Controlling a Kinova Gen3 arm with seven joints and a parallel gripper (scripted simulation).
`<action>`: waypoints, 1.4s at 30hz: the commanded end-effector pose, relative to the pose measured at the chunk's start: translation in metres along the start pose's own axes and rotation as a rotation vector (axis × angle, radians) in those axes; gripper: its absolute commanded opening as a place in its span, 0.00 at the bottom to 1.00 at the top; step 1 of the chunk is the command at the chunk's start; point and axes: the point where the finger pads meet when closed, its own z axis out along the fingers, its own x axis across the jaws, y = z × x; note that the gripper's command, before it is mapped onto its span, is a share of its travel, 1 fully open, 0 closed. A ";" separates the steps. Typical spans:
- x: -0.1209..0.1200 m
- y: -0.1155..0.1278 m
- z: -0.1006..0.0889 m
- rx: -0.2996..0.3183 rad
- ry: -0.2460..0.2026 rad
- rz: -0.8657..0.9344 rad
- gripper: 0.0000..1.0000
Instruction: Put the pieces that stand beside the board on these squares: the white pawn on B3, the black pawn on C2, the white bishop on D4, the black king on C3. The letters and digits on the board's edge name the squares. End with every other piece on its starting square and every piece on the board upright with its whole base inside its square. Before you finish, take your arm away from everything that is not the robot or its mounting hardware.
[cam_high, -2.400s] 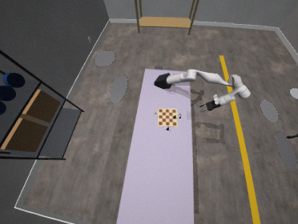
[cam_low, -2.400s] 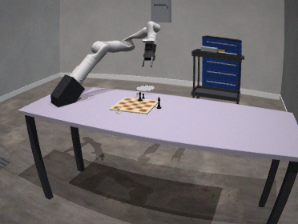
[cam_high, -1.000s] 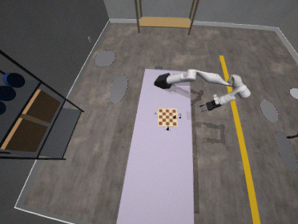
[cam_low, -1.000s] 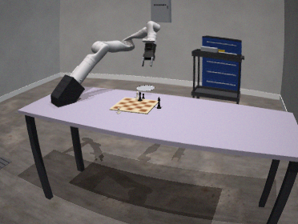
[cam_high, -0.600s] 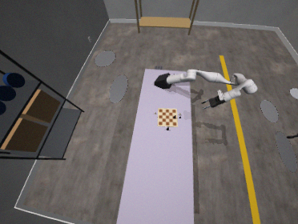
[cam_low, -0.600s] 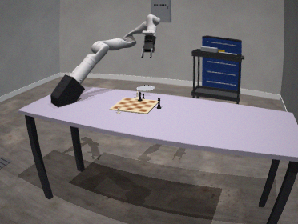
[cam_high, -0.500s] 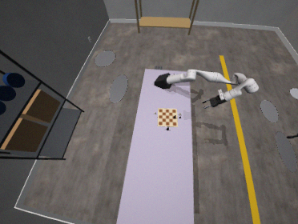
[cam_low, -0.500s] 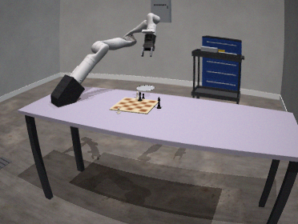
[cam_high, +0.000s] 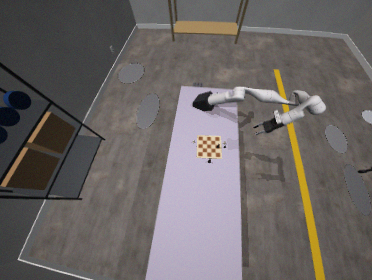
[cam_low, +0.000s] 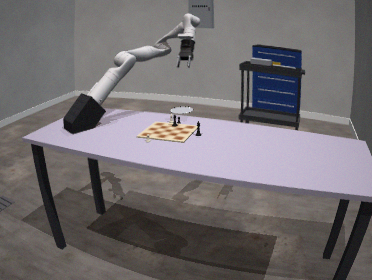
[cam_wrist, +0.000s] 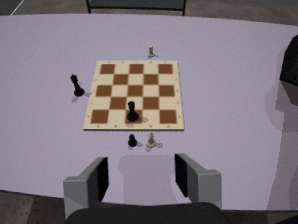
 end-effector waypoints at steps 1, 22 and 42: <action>-0.001 -0.003 -0.001 -0.005 -0.001 0.005 1.00; -0.022 -0.121 0.011 -0.133 0.023 0.142 1.00; -0.023 -0.152 0.024 -0.168 0.034 0.173 1.00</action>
